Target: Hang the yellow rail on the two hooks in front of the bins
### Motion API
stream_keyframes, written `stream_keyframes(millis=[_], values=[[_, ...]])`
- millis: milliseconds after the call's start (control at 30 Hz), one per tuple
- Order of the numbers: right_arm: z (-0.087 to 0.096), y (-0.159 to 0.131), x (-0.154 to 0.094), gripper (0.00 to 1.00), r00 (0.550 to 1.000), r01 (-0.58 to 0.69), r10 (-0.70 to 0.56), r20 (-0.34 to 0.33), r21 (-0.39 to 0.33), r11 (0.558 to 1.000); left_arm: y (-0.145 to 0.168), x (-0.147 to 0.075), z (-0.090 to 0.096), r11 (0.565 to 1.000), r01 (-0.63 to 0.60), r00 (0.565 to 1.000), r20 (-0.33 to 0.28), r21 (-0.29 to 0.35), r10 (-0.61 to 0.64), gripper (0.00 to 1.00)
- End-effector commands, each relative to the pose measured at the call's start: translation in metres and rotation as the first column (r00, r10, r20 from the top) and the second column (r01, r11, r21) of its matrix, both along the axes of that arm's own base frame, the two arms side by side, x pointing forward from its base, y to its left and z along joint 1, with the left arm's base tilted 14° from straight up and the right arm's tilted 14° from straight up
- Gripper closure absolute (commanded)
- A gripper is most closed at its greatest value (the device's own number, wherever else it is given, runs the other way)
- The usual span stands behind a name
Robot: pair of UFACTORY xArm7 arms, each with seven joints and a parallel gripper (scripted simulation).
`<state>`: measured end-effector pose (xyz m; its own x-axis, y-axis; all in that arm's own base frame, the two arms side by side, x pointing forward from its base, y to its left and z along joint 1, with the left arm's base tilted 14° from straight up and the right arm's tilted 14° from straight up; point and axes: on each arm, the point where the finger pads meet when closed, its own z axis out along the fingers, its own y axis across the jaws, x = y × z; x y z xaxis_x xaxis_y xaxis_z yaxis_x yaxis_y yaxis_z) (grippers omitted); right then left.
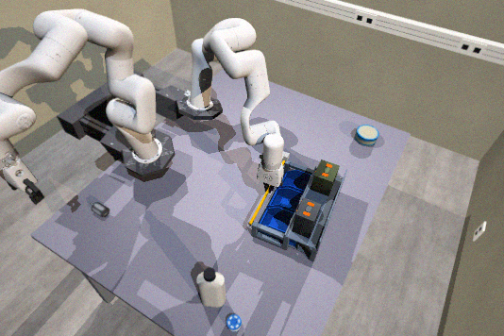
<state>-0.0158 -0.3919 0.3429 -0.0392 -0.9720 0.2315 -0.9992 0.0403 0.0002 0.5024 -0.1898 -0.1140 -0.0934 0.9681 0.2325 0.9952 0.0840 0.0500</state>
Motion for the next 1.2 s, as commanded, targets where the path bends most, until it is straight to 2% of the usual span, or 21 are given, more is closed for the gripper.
stream_keyframes(millis=[0, 1167], values=[[0.0018, -0.0006, -0.0001, 0.00, 1.000, 0.000, 0.000, 0.000, -0.004, 1.000, -0.0019, 0.0018, 0.0020, 1.000, 0.001, 1.000, 0.005, -0.003, -0.001, 1.00], [0.0018, -0.0006, -0.0001, 0.00, 1.000, 0.000, 0.000, 0.000, -0.004, 1.000, -0.0012, 0.0019, -0.0008, 1.000, 0.001, 1.000, 0.005, -0.003, -0.001, 1.00]])
